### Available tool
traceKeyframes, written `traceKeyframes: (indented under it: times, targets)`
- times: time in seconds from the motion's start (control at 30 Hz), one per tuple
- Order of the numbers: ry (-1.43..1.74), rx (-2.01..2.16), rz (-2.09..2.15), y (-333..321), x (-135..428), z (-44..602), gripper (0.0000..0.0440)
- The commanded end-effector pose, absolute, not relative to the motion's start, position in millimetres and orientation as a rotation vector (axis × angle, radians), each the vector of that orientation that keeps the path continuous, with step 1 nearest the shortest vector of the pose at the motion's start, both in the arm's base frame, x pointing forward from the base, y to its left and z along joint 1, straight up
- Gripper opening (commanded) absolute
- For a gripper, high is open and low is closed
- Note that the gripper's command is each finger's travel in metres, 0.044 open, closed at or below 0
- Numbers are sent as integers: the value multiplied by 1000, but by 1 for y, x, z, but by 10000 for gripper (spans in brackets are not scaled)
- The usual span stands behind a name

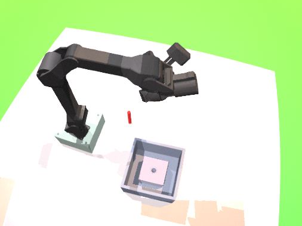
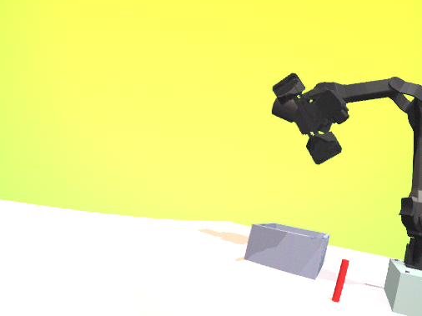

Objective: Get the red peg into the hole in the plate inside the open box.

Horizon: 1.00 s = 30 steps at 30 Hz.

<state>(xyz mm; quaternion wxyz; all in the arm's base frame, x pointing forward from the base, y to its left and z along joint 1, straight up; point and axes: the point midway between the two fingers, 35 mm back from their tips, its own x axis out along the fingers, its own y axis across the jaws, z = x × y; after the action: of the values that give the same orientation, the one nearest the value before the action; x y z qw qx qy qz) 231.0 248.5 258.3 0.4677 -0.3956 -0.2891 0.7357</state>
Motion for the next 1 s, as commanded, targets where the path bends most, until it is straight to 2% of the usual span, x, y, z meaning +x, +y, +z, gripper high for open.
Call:
traceKeyframes:
  times: [0.0,0.1,0.97]
  targets:
    - [-669,-960,1810,247,231,257,413]
    - [-552,-919,1829,244,229,254,440]
    - [436,-535,1778,220,205,213,440]
